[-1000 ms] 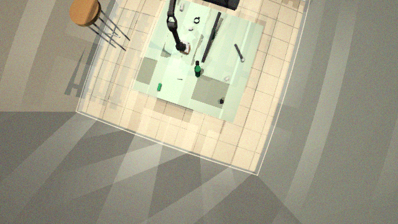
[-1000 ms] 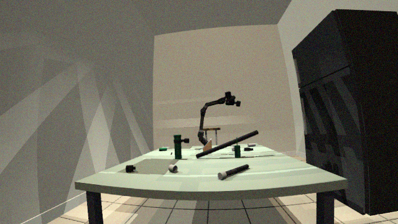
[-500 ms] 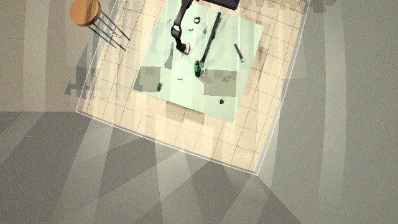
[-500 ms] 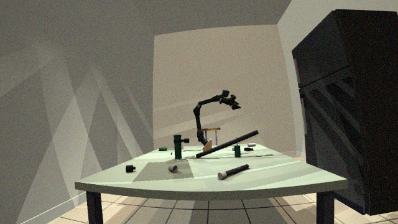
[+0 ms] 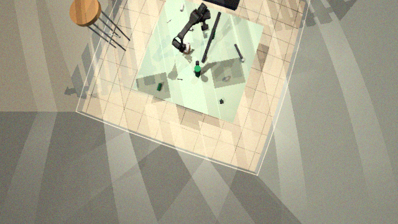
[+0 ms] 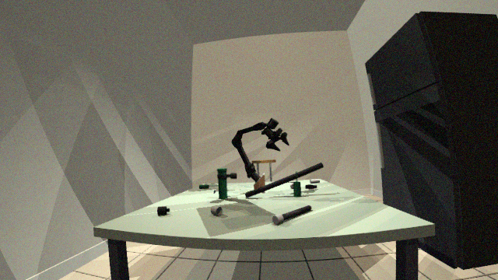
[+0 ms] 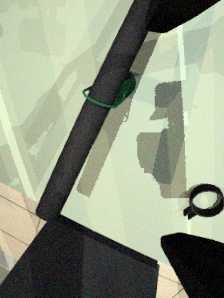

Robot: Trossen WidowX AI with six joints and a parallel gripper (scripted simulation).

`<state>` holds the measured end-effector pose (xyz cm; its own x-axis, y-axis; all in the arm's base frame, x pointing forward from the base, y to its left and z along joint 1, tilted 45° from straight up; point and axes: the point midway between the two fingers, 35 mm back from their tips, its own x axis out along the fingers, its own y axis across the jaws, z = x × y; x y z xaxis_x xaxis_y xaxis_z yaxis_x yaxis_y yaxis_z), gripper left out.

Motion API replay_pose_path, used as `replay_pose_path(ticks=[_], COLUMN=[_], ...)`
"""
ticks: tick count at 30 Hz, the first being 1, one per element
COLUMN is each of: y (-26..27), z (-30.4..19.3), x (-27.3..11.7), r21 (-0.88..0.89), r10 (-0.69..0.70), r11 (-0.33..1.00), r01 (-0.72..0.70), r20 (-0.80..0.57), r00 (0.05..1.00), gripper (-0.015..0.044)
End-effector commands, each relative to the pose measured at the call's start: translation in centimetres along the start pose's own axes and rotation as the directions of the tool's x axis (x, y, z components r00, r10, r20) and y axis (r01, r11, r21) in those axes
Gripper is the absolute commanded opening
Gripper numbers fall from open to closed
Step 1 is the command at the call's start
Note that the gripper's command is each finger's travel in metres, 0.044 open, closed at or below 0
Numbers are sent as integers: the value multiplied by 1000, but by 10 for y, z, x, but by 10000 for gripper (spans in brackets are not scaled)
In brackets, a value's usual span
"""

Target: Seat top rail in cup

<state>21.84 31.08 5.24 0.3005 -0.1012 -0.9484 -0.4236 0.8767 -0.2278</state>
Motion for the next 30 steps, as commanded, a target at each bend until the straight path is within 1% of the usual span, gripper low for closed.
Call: replay_pose_path(ticks=[1, 5, 9, 11, 15, 17, 20, 24, 27, 30], y=[-66, -132, -189, -198, -198, -201, -212, -235, -252, -267], z=[-6, -18, -34, -37, -37, -37, -41, -50, -60, -71], x=[-2, -10, -24, -27, -27, -29, -39, -58, -72, -85], r21=[80, 136, 164, 167, 167, 130, -9, -294, -494, -673], r10=[-201, -397, -563, -589, -589, -585, -572, -547, -524, -507], r11=[976, 908, 810, 791, 791, 799, 820, 811, 760, 662], r01=[201, 397, 563, 588, 588, 587, 573, 505, 423, 329], r20=[-5, -26, -49, -52, -52, -55, -63, -74, -79, -80], r00=[980, 917, 825, 807, 807, 809, 818, 834, 848, 858], gripper=[440, 440, 440, 440, 440, 440, 440, 440, 440, 440])
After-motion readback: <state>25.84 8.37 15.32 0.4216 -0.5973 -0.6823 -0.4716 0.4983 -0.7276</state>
